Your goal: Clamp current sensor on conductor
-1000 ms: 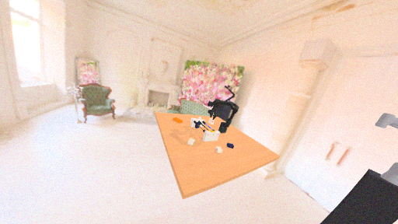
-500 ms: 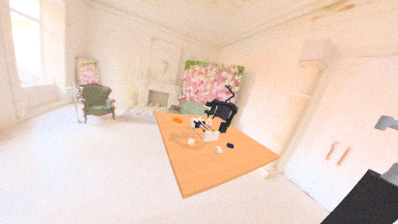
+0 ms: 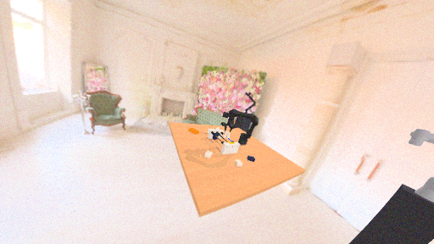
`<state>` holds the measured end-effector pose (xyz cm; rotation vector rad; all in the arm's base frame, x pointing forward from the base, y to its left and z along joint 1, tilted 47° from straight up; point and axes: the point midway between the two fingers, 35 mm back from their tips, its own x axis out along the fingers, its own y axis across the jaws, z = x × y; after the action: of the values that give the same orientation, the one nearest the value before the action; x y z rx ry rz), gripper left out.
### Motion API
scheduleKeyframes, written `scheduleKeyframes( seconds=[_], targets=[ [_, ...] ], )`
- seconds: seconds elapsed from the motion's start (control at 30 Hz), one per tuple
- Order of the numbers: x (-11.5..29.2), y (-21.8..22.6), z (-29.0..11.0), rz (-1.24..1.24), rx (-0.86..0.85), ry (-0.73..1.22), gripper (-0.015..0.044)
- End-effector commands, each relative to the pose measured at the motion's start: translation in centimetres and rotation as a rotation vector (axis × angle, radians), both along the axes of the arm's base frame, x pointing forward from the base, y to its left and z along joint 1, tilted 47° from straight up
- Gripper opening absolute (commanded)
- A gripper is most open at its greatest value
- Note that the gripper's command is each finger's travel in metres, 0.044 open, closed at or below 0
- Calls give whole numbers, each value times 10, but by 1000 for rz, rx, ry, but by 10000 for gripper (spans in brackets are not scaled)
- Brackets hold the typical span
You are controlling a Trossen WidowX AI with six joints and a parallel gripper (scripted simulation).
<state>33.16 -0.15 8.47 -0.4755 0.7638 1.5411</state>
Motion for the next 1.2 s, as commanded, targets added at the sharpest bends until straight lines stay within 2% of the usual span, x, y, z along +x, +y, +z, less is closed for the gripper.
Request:
scheduleKeyframes(
  seconds=[0.0,0.1,1.17],
  targets=[
    [11,14,9,129,34,-135,0],
    [14,20,13,176,45,-182,0],
    [9,52,-19,176,46,-183,0]
  ],
)
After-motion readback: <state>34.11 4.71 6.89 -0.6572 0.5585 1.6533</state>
